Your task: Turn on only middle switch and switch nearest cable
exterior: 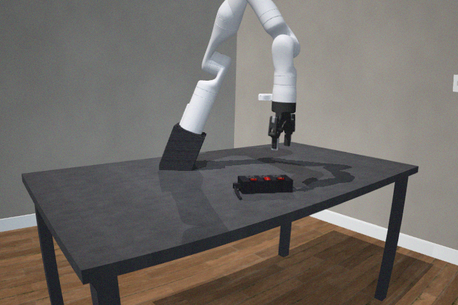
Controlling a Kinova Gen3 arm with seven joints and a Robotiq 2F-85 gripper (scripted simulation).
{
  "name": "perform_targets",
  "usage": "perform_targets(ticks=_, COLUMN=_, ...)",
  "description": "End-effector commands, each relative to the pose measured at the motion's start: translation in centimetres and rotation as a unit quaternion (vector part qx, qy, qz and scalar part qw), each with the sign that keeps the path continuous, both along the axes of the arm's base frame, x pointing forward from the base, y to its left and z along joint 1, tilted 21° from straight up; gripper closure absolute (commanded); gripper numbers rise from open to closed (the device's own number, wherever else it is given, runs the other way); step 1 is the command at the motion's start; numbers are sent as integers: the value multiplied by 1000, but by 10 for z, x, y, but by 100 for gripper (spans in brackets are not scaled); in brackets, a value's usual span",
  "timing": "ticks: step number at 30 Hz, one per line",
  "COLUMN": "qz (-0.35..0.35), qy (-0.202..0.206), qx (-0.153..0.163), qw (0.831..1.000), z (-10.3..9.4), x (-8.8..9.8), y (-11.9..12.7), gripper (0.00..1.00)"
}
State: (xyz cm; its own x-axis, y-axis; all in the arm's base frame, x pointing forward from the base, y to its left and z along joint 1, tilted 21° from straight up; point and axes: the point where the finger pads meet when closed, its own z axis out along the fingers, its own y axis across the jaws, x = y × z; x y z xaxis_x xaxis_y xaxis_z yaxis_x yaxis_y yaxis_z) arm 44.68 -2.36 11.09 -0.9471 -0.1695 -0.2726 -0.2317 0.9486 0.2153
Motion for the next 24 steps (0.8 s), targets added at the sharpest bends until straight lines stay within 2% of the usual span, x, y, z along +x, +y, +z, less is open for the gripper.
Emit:
perform_targets(ticks=1, qz=-2, qy=3, qx=1, qw=1000, z=1, x=-3, y=2, gripper=0)
perform_targets(ticks=13, qz=-5, qy=0, qx=1, qw=1000, z=1, x=0, y=-1, gripper=0)
perform_targets(ticks=15, qz=-38, qy=5, qx=8, qw=999, z=3, x=-7, y=-9, gripper=0)
perform_targets(ticks=19, qz=-143, qy=22, qx=29, qw=989, z=8, x=-34, y=-37, gripper=0)
perform_targets(ticks=24, qz=-151, qy=22, qx=32, qw=988, z=10, x=-36, y=-38, gripper=0)
